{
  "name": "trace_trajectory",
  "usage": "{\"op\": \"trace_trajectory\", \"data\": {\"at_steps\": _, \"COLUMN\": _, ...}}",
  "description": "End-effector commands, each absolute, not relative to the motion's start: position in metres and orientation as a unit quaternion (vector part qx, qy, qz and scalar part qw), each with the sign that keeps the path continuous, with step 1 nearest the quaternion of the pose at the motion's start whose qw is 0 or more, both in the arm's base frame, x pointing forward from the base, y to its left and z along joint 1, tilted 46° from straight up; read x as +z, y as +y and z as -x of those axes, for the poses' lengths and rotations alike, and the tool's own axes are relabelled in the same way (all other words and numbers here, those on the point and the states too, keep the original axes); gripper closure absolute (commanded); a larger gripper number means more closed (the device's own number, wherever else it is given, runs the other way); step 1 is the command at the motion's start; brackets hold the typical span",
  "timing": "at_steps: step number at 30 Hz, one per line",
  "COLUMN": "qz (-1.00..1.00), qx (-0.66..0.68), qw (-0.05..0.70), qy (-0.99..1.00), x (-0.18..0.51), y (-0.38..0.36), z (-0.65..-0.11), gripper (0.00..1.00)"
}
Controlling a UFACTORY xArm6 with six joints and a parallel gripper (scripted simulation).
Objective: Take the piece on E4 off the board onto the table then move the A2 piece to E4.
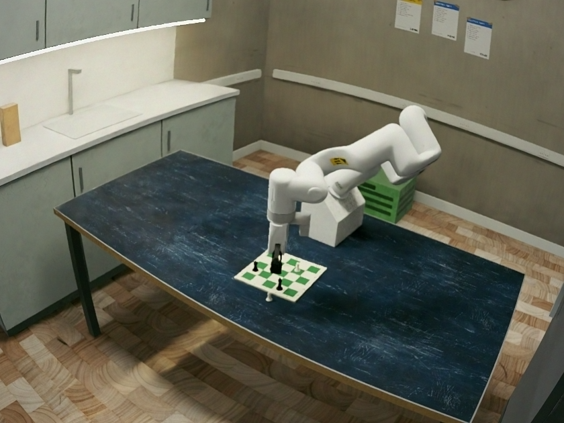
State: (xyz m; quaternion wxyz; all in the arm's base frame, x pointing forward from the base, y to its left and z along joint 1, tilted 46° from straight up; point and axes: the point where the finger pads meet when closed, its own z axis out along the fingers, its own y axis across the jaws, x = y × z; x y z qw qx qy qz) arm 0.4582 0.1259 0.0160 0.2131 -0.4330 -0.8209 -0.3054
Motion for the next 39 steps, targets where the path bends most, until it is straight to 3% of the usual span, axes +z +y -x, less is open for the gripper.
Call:
{"op": "trace_trajectory", "data": {"at_steps": 1, "qz": 0.318, "qx": -0.339, "qw": 0.161, "qy": -0.871, "x": 0.018, "y": 0.123, "z": -0.45, "gripper": 0.0}}
{"op": "trace_trajectory", "data": {"at_steps": 29, "qz": -0.225, "qx": -0.374, "qw": -0.066, "qy": -0.897, "x": 0.018, "y": 0.12, "z": -0.435, "gripper": 0.0}}
{"op": "trace_trajectory", "data": {"at_steps": 30, "qz": -0.243, "qx": -0.375, "qw": -0.076, "qy": -0.891, "x": 0.018, "y": 0.12, "z": -0.435, "gripper": 0.61}}
{"op": "trace_trajectory", "data": {"at_steps": 39, "qz": -0.276, "qx": -0.378, "qw": -0.096, "qy": -0.878, "x": 0.018, "y": 0.12, "z": -0.435, "gripper": 0.61}}
